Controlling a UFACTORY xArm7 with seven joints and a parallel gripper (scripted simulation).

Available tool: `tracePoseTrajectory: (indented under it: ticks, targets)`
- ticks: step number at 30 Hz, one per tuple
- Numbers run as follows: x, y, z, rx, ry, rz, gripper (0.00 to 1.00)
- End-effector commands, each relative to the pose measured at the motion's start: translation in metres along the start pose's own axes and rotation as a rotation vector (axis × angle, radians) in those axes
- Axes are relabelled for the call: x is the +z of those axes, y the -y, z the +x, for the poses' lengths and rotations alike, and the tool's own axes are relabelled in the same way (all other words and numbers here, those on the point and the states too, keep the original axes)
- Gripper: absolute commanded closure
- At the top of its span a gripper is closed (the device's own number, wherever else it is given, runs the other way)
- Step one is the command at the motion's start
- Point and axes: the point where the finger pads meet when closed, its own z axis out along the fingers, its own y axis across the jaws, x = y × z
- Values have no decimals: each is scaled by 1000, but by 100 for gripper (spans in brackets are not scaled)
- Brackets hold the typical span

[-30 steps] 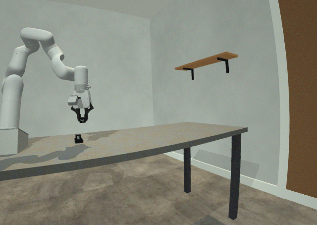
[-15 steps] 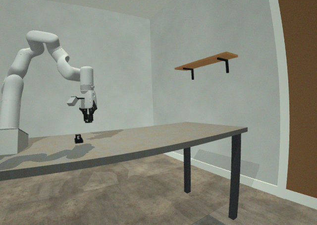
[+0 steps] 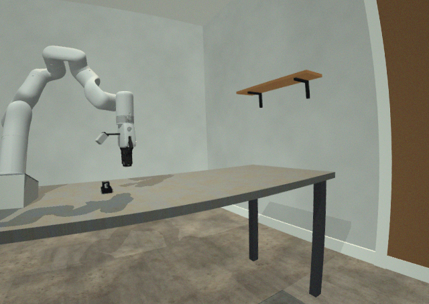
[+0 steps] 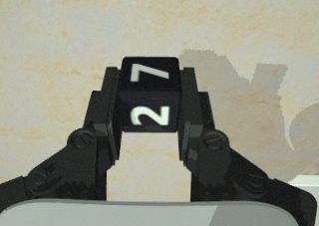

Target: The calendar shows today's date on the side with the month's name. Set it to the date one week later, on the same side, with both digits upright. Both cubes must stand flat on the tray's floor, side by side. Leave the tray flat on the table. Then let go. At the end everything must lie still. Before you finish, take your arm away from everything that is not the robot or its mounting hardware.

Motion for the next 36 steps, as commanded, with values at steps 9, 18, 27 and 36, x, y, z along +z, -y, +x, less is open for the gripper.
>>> tracePoseTrajectory:
  ticks: [9,18,27,36]
  targets:
    - [1,4,-13,203,-9,7,73]
    - [1,4,-13,203,-9,7,73]
    - [7,4,-13,204,-9,7,73]
    - [32,4,-13,204,-9,7,73]
